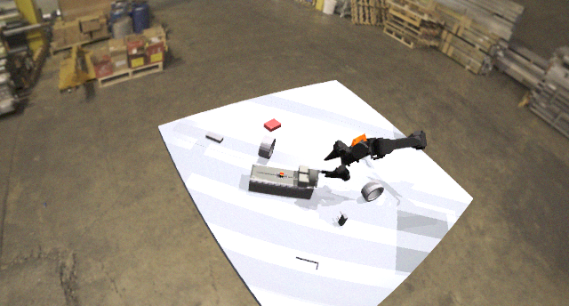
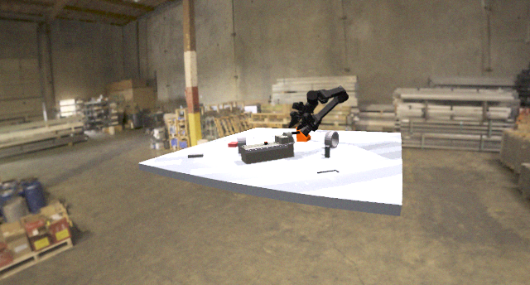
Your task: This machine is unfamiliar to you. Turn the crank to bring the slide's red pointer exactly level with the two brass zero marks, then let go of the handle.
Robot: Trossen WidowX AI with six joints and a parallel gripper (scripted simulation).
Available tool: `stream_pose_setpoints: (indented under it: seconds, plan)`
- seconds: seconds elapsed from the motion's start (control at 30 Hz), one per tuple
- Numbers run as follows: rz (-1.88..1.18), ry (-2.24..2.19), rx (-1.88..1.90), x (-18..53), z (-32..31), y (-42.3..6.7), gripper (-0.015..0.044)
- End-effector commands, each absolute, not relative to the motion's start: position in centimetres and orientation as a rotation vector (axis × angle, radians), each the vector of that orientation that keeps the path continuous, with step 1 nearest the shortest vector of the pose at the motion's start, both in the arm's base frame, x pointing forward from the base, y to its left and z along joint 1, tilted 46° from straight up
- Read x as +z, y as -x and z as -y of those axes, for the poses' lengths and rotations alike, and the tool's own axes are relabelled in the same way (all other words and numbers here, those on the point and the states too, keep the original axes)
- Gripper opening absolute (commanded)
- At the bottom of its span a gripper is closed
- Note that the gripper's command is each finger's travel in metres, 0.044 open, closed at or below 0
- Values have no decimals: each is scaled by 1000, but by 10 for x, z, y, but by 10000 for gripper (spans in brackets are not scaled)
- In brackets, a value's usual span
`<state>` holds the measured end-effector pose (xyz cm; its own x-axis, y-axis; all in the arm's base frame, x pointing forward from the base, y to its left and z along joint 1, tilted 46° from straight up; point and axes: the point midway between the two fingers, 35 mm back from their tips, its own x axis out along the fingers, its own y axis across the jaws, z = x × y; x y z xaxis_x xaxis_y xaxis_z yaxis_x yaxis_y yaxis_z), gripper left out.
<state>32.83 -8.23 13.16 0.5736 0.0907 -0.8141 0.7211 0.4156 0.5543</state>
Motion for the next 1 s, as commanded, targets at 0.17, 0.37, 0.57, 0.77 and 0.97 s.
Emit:
stream_pose_setpoints:
  seconds: [0.17,0.37,0.57,0.77,0.97]
  plan:
    - [-902,-1093,-476,120,72,-330,440]
    - [-902,-1093,-476,113,65,-331,440]
    - [-901,-1094,-475,106,58,-332,440]
    - [-900,-1094,-474,100,51,-332,440]
    - [-900,-1095,-474,98,49,-332,361]
